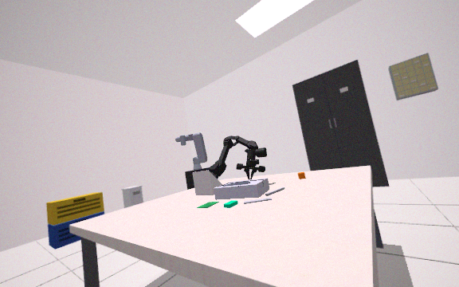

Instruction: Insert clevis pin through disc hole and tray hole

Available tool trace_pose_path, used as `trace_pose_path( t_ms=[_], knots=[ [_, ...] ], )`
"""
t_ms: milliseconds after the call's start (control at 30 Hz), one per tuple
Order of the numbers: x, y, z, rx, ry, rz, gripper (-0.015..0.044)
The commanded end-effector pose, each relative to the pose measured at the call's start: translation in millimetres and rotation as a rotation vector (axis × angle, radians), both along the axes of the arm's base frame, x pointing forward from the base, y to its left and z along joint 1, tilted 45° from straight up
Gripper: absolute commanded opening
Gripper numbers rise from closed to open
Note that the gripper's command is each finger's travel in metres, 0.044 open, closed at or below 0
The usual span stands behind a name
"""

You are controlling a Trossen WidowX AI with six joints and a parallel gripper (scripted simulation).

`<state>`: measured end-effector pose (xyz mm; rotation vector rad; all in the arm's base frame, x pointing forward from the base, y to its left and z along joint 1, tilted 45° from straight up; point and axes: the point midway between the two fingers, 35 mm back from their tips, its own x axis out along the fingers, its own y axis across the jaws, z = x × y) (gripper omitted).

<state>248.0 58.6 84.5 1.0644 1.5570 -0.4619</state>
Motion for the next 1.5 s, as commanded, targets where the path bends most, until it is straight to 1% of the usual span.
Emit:
trace_pose_path(
  t_ms=[0,333,667,1067,1467],
  knots=[
    [-3,0,-4,-0.091,0.007,-0.024,0.0],
    [-12,7,-7,-0.275,-0.006,-0.075,0.0],
    [-18,17,-3,-0.436,-0.085,-0.142,0.0],
    [-23,30,8,-0.569,-0.257,-0.24,0.0],
    [-28,46,28,-0.609,-0.487,-0.353,0.0]
  ],
)
